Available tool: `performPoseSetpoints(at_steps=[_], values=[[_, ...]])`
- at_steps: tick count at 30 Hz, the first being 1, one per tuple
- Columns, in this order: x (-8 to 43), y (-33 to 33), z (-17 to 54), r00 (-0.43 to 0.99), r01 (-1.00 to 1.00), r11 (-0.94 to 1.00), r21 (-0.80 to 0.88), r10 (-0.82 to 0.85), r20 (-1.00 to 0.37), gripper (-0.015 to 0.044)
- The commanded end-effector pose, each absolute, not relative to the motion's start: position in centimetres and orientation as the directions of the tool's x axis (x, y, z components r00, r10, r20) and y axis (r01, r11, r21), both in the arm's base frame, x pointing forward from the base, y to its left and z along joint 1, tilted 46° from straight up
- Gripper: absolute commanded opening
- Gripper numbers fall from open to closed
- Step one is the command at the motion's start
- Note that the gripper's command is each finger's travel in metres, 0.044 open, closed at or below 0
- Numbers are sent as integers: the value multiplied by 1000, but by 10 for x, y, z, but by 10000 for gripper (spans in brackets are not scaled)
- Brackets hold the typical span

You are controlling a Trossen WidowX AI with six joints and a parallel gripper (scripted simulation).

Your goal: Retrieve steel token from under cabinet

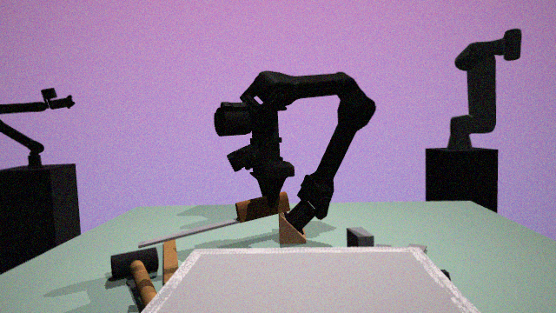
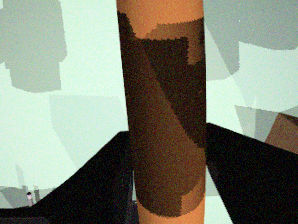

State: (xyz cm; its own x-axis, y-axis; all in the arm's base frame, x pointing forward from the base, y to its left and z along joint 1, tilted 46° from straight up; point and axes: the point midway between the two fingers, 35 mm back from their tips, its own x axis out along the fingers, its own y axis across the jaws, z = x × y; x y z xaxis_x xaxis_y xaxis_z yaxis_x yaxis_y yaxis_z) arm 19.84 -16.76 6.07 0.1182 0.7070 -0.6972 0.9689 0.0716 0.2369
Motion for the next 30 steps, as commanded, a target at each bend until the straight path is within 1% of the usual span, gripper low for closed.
performPoseSetpoints(at_steps=[1,30], values=[[198,-170,63,122,961,97,261,696,-707,0],[198,-170,63,122,878,256,404,696,-708,0]])
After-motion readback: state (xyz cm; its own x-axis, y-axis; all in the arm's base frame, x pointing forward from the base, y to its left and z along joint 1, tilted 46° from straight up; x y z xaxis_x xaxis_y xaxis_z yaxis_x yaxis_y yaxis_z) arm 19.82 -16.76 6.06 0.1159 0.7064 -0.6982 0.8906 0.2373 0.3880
